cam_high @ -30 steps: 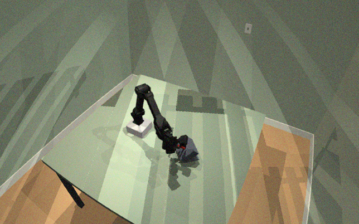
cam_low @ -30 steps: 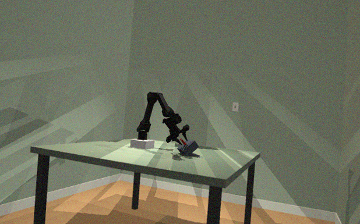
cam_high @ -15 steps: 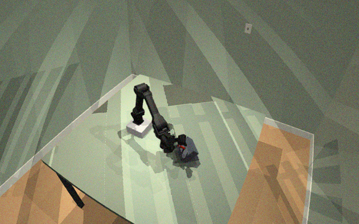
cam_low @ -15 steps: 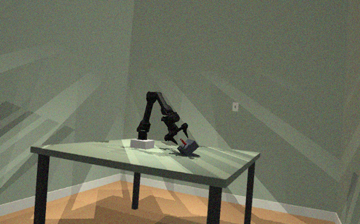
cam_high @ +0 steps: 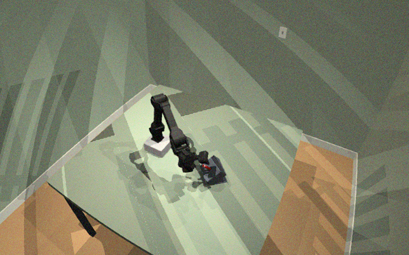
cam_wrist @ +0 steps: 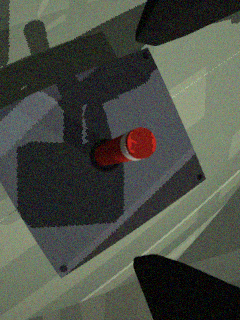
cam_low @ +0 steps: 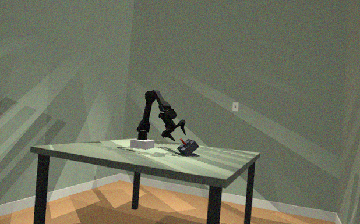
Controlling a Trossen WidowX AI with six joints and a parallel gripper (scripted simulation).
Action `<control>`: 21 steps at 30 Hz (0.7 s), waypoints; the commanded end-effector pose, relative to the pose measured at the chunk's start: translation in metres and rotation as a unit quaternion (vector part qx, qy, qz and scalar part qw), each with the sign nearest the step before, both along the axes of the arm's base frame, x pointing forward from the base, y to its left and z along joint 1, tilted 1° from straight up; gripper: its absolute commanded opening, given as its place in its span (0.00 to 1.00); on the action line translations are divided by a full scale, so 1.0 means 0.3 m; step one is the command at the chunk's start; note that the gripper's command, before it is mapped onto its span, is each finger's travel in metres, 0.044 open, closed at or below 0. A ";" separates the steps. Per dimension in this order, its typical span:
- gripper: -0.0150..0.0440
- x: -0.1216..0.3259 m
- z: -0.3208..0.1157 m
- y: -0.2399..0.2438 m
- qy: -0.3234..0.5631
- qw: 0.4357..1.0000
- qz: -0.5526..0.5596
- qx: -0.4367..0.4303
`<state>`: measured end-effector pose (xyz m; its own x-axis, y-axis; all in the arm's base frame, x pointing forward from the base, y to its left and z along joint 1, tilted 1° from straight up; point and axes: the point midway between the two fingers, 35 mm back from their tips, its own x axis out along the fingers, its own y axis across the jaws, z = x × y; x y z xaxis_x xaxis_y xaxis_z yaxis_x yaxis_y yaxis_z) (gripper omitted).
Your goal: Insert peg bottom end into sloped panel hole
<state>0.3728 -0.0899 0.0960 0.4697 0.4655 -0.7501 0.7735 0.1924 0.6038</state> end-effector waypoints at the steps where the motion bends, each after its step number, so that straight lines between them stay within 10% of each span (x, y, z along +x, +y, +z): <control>1: 1.00 -0.012 0.031 -0.019 -0.003 1.000 0.001 0.000; 21: 1.00 -0.082 0.117 -0.083 -0.001 1.000 0.000 0.001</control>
<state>0.3505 -0.1117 0.1253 0.4667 0.4660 -0.7517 0.7777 0.1885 0.5998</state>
